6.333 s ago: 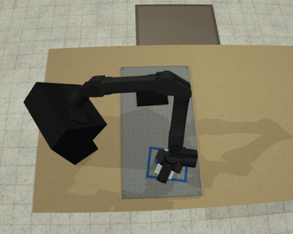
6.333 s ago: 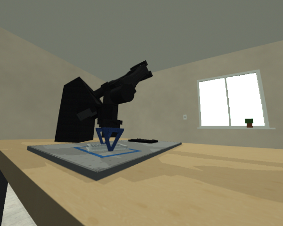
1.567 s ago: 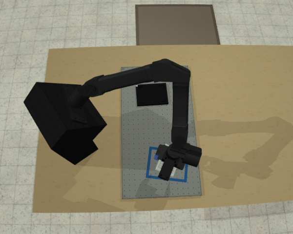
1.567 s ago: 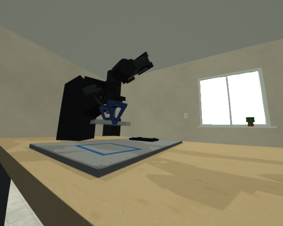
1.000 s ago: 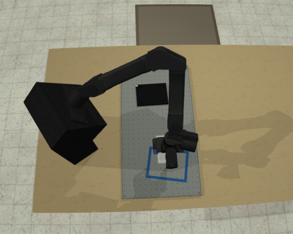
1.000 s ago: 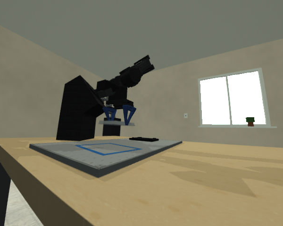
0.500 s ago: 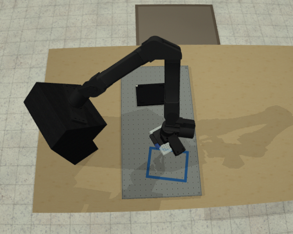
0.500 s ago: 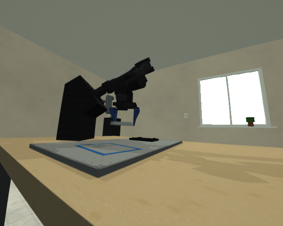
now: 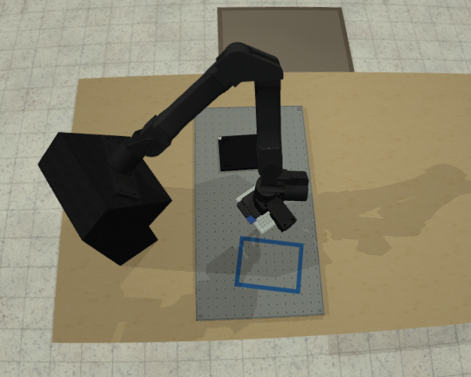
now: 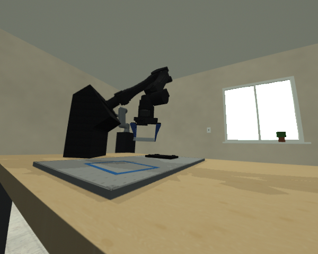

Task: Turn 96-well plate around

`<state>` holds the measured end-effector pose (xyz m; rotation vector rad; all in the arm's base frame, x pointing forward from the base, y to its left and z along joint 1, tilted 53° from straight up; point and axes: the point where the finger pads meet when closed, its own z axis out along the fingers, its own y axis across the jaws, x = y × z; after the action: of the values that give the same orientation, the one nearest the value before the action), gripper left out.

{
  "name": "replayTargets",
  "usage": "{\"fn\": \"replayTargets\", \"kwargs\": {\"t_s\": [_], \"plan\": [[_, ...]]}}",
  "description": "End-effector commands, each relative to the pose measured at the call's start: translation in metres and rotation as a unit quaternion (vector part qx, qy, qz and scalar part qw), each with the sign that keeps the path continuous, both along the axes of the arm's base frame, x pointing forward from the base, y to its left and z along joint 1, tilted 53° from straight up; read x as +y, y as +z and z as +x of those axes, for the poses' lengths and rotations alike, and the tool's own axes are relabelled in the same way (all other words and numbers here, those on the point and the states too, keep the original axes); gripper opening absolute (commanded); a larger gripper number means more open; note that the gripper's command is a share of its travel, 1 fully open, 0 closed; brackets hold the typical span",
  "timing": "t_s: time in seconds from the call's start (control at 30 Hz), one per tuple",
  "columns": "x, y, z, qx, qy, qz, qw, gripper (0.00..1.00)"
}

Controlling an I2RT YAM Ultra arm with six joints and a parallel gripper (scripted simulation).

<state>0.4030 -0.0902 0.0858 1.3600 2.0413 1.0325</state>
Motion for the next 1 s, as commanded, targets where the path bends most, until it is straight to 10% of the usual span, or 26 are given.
{"fn": "replayTargets", "kwargs": {"t_s": [0.0,0.97], "plan": [[-0.005,0.003,0.001,-0.002,-0.015,-0.004,1.000,0.00],[0.079,0.035,-0.012,-0.002,-0.014,-0.003,1.000,0.00]]}}
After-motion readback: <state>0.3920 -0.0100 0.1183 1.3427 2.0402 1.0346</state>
